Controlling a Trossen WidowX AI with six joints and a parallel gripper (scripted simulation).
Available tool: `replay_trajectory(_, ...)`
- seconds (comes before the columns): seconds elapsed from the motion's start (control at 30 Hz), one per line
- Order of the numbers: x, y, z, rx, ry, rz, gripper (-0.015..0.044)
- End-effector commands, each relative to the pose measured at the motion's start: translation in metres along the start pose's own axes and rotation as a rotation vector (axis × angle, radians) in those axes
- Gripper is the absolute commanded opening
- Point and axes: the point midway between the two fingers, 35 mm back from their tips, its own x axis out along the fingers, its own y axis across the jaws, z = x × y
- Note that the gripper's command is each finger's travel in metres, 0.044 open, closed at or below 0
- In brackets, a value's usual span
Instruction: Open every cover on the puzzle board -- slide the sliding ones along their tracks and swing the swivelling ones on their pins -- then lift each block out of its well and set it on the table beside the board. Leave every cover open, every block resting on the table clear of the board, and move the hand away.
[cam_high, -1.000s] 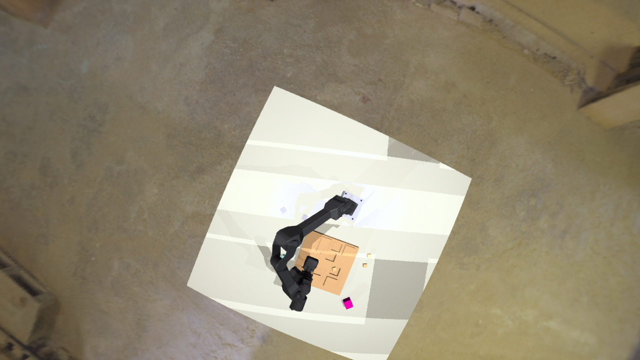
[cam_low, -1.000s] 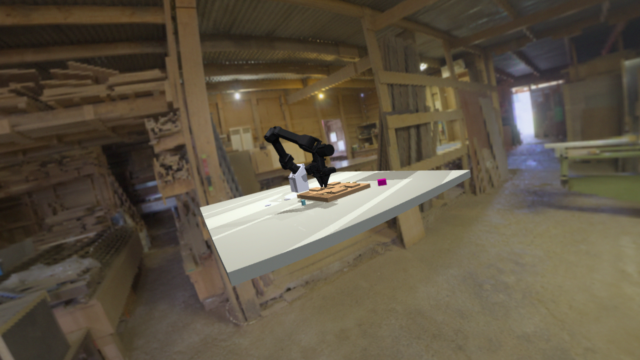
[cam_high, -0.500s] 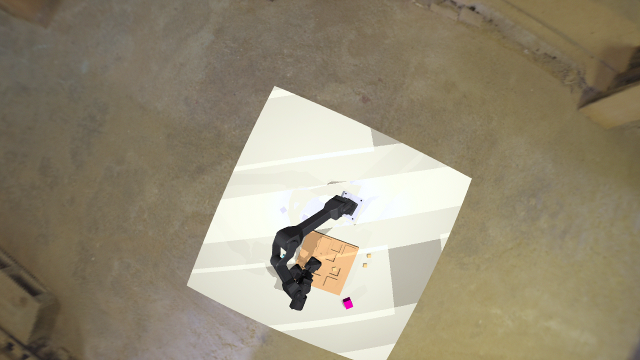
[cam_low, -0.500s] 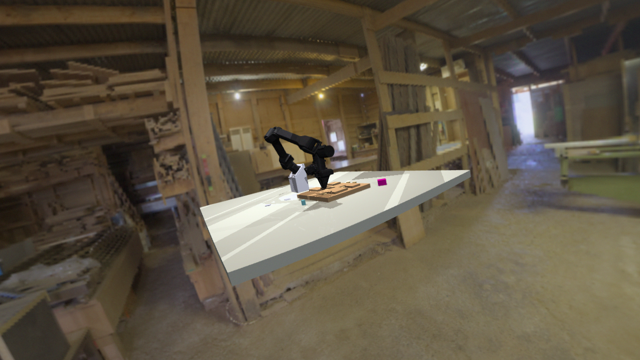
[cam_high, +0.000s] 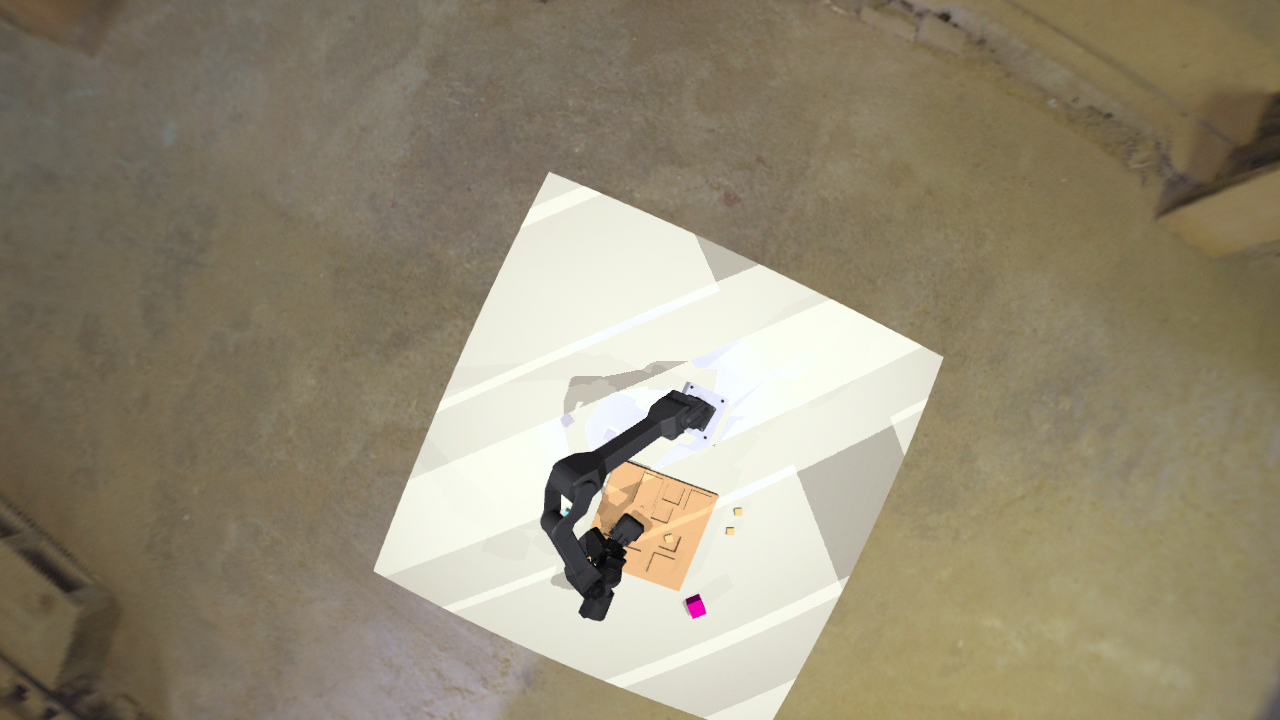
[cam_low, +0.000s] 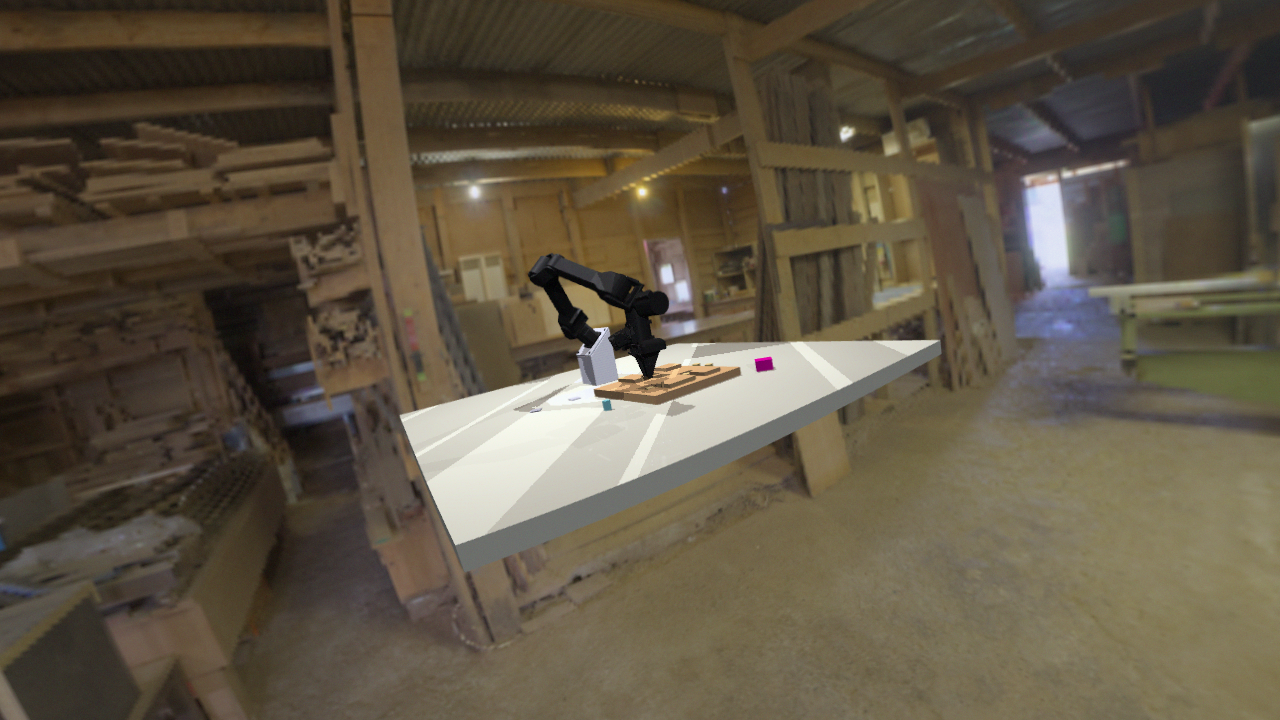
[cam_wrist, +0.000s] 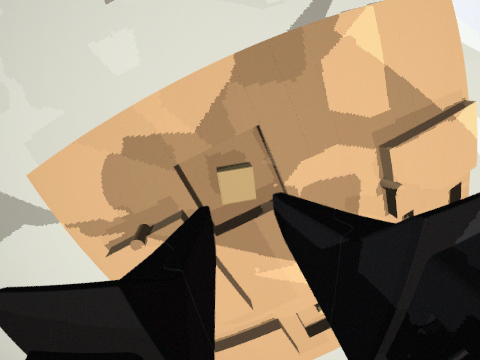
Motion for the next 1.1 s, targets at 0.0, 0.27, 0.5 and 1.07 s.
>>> replay_trajectory(0.0,0.001,0.000,0.000,0.005,-0.001,0.001,0.0144)
replay_trajectory(0.27,0.008,0.000,0.000,0.005,-0.001,0.001,0.0144)
replay_trajectory(0.5,0.015,0.000,0.000,0.005,-0.002,0.001,0.0144)
replay_trajectory(1.07,0.025,-0.001,0.000,0.005,-0.002,0.001,0.0144)
